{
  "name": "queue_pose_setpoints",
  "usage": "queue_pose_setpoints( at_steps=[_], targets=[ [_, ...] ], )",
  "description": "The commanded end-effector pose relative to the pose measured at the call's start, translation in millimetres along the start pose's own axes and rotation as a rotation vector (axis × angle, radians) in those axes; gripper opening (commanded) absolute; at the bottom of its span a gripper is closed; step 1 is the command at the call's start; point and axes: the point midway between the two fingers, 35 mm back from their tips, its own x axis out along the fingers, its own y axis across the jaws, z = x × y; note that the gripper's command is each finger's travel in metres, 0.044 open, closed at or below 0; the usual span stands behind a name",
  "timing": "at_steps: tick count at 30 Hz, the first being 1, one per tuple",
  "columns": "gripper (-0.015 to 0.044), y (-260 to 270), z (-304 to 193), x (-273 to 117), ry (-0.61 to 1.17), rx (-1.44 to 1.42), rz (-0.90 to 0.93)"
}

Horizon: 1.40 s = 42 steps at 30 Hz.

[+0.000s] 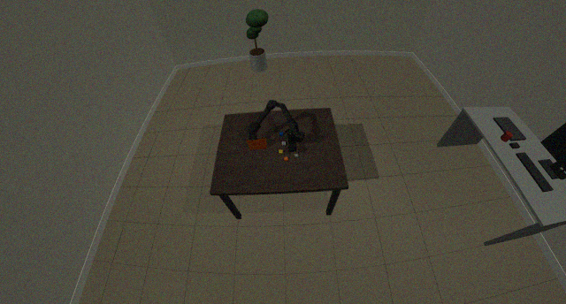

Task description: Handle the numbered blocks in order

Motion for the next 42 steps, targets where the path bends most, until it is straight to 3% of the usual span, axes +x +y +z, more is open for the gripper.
queue_pose_setpoints(
  at_steps=[1,10,21,24,27,32,34,38,42],
  targets=[
    [0.0120,0.1,-2.6,7.2,0.007,0.011,0.006],
    [0.0120,0.1,-2.6,7.2,0.007,0.011,0.006],
    [0.0400,0.1,-2.6,7.2,0.007,0.011,0.006],
    [0.0400,0.0,-2.4,4.3,0.007,0.011,0.006],
    [0.0400,-0.5,-2.1,-26.3,0.007,0.011,0.005],
    [0.0400,-0.5,-2.2,-29.2,0.007,0.011,0.005],
    [0.0348,-1.2,-0.9,-39.4,0.007,0.011,0.003],
    [0.0242,-1.9,-0.5,-99.6,0.007,0.012,0.001],
    [0.0138,-1.4,-1.7,-110.3,0.008,0.012,0.001]
  ],
)
